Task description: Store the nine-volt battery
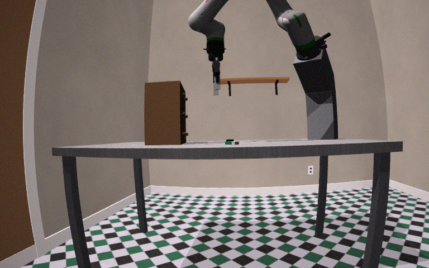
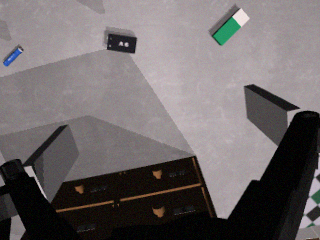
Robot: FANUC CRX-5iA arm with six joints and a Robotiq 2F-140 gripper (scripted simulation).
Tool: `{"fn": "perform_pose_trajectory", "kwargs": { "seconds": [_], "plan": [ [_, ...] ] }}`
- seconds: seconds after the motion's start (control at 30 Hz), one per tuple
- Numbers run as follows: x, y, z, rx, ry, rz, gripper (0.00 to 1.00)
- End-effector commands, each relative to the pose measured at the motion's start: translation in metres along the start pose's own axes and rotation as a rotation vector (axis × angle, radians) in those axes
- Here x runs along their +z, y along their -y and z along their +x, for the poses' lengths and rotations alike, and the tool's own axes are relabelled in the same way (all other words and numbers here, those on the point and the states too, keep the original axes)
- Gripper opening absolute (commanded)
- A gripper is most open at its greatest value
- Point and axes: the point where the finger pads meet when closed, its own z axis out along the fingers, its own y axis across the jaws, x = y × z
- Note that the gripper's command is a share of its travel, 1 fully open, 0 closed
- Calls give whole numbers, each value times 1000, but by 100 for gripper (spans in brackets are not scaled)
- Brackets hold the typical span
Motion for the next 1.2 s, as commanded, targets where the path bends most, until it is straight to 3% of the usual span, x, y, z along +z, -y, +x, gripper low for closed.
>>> {"fn": "perform_pose_trajectory", "kwargs": {
  "seconds": [0.0, 0.37, 1.17],
  "plan": [
    [0, 0, 0, 0, 0, 0, 100],
    [-1, 2, 4, 0, 0, 0, 100],
    [-18, 34, 61, 0, 0, 0, 100]
  ]
}}
